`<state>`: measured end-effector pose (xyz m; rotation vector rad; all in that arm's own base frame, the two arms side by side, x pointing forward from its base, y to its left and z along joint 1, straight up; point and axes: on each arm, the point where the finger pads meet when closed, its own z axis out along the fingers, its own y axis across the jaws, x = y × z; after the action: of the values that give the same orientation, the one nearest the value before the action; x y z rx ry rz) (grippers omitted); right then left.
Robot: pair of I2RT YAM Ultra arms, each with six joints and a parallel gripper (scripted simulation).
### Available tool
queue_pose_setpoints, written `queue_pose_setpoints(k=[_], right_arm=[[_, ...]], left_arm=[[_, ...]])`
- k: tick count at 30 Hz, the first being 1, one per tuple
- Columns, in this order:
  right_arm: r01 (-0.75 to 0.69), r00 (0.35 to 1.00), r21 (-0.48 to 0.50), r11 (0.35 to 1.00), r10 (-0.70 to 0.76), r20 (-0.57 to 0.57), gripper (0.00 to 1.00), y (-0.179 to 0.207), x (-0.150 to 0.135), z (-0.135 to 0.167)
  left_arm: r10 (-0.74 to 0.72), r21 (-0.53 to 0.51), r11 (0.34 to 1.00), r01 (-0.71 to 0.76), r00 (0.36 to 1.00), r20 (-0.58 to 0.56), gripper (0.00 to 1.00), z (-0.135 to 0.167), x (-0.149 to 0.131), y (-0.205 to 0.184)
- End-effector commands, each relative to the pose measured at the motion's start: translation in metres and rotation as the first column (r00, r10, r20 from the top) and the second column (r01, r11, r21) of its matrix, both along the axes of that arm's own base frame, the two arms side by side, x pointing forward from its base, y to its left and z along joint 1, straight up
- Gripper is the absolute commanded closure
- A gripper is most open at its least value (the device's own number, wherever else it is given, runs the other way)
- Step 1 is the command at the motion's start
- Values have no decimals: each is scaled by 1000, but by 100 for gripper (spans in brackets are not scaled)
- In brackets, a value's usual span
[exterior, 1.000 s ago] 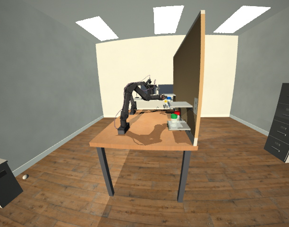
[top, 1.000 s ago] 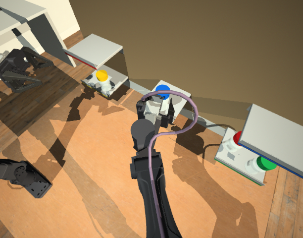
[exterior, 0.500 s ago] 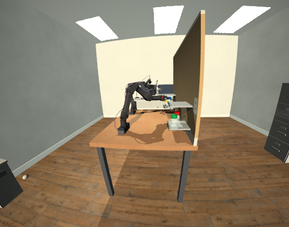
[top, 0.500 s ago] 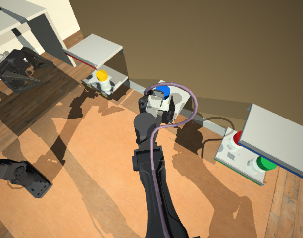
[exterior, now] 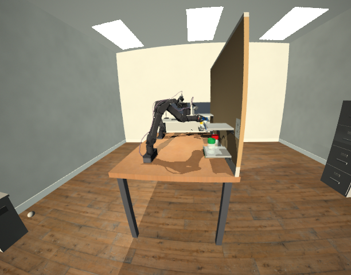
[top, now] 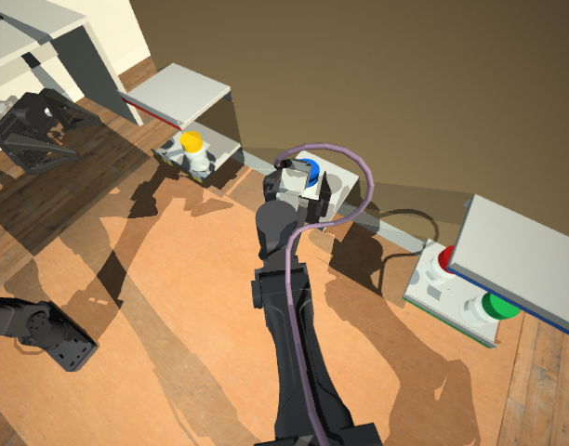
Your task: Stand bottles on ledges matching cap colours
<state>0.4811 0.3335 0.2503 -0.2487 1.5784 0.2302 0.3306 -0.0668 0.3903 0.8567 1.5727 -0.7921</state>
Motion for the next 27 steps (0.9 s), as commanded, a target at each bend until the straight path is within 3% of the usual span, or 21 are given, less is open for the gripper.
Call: queue_pose_setpoints(k=[1,5,6,10,17,27], right_arm=[[-5,999,23,1000,4,33,19,2,5,20],[-4,999,27,1000,3,38,19,2,5,22],[-4,999,27,1000,3,38,28,2,5,22],[-4,999,27,1000,3,38,28,2,5,22],[-3,999,34,999,2,41,40,0,2,24],[-2,999,41,999,0,49,49,-1,0,29]], left_arm=[[-18,-7,1000,18,1000,14,13,8,-5,-1],[-18,-7,1000,18,1000,14,13,8,-5,-1],[-18,-7,1000,18,1000,14,13,8,-5,-1],[-18,-7,1000,18,1000,14,13,8,-5,-1],[-18,-7,1000,18,1000,14,13,8,-5,-1],[-18,-7,1000,18,1000,14,13,8,-5,-1]])
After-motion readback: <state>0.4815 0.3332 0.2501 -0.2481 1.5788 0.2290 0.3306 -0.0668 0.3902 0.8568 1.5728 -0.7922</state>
